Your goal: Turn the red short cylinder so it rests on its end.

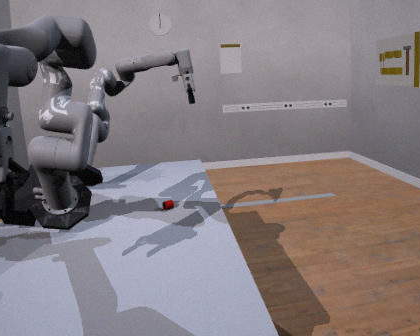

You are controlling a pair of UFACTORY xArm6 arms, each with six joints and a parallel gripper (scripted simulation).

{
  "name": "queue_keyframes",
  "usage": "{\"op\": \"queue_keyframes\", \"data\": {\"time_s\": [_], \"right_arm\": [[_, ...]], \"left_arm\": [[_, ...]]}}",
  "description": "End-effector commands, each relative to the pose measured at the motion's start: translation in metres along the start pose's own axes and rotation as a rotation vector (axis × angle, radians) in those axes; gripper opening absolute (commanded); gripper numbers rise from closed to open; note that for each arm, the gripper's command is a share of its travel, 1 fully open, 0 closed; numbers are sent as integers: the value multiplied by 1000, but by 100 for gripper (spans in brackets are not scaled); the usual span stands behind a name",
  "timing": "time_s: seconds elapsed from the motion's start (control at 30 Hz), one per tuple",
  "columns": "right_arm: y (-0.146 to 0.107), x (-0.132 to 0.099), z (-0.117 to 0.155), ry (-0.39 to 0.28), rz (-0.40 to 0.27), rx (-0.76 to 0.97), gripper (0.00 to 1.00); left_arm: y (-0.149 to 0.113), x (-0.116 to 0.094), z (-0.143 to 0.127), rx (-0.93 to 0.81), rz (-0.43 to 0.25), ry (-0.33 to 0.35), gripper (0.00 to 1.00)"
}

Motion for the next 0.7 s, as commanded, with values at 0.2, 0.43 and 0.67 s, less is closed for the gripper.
{"op": "queue_keyframes", "data": {"time_s": [0.2, 0.43, 0.67], "right_arm": [[-2, -2, 10, -22, 0, 26, 100], [-2, -2, 12, -26, -1, 31, 100], [-2, -2, 12, -26, -1, 31, 100]], "left_arm": [[0, -1, 0, -1, -3, 1, 100], [0, -1, 0, -1, -3, 1, 100], [-2, 1, -7, -1, -2, 3, 100]]}}
Point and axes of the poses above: on each arm, the point where the finger pads meet when closed, its own x axis out along the fingers, its own z axis across the jaws, y = z × x, the point moved 5 cm from there along -x, back along the fingers, and after that the axes turned 14 degrees about -x, right-handed, at the moved point
